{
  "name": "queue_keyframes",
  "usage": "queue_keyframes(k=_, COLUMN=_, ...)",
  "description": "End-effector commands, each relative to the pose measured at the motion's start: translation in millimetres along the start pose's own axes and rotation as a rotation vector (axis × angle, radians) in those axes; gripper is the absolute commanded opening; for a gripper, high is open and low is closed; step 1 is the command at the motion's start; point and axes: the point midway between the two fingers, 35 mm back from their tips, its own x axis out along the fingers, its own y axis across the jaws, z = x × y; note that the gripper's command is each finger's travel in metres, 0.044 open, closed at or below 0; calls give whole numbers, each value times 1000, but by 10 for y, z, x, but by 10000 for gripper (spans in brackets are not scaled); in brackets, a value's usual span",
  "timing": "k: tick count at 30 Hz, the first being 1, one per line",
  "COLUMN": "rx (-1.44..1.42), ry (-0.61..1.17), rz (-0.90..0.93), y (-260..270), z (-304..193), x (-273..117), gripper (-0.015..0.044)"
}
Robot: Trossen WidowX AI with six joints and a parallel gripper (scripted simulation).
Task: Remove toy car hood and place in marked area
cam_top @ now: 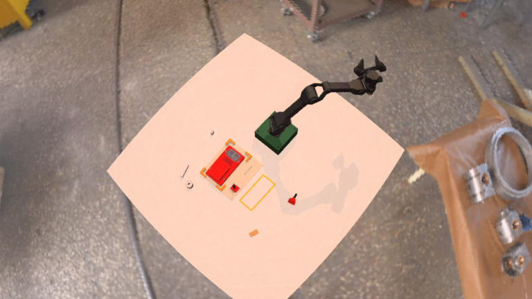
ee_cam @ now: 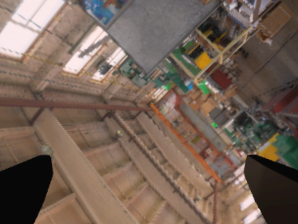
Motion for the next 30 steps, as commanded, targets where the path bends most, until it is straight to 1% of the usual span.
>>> queue_keyframes(k=1, rx=-6, ry=-78, rz=55, y=111, z=220, x=-302, gripper=440)
queue_keyframes(k=4, rx=-28, ry=-132, rz=92, y=194, z=349, x=-520, gripper=440)
queue_keyframes(k=13, rx=-101, ry=-339, rz=209, y=424, z=755, x=-1383, gripper=440)
queue_keyframes(k=23, rx=-200, ry=-574, rz=322, y=569, z=994, x=-2332, gripper=440)
queue_keyframes(k=30, rx=-193, ry=-661, rz=385, y=558, z=1035, x=-2924, gripper=440)
